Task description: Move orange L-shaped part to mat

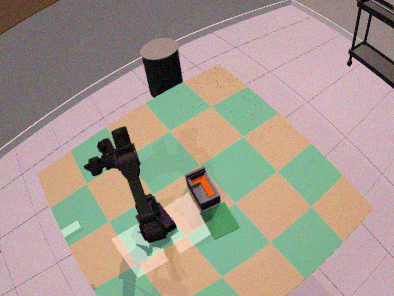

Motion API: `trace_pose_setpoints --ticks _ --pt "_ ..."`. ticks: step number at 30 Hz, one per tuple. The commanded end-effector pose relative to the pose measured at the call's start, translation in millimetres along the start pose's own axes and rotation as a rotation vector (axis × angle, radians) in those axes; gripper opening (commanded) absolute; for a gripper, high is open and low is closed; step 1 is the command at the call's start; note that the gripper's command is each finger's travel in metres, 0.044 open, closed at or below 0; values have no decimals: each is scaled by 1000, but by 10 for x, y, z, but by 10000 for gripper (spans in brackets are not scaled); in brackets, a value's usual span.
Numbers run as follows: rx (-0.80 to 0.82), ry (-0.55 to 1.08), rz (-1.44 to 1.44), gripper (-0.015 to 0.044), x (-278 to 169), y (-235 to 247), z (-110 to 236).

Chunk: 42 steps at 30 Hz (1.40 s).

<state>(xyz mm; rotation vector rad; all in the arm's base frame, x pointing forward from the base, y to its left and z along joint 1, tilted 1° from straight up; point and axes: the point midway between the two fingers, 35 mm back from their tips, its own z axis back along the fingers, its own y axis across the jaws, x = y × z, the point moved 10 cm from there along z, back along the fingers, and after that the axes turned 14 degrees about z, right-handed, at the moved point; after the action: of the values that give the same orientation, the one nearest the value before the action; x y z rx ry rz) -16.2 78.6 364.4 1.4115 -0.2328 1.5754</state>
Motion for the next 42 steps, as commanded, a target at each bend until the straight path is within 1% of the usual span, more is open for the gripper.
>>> trace_pose_setpoints --ticks 1,4,8,9,12,16,20,24,26,28,34,40,42 --pt "-14 0 -10 374 10 -22 -3" --pt "-135 5 -96 295 85 -214 -18" --pt "-428 16 -324 190 204 -734 51" --pt "-504 20 -385 180 215 -876 95" --pt "-720 33 -582 180 199 -1291 287" --pt "-971 45 -856 180 46 -1761 655" --pt "-1199 88 -1141 180 -249 -2148 1122" --pt "-1373 147 -1420 180 -655 -2376 1601" --pt "-1423 174 -1521 180 -826 -2422 1770" --pt "-1440 185 -1558 180 -892 -2435 1832" --pt "-1440 185 -1558 180 -947 -2474 1818" --pt "-1440 185 -1558 180 -1430 -2752 1650" --pt "-1440 186 -1558 180 -1510 -2787 1616"
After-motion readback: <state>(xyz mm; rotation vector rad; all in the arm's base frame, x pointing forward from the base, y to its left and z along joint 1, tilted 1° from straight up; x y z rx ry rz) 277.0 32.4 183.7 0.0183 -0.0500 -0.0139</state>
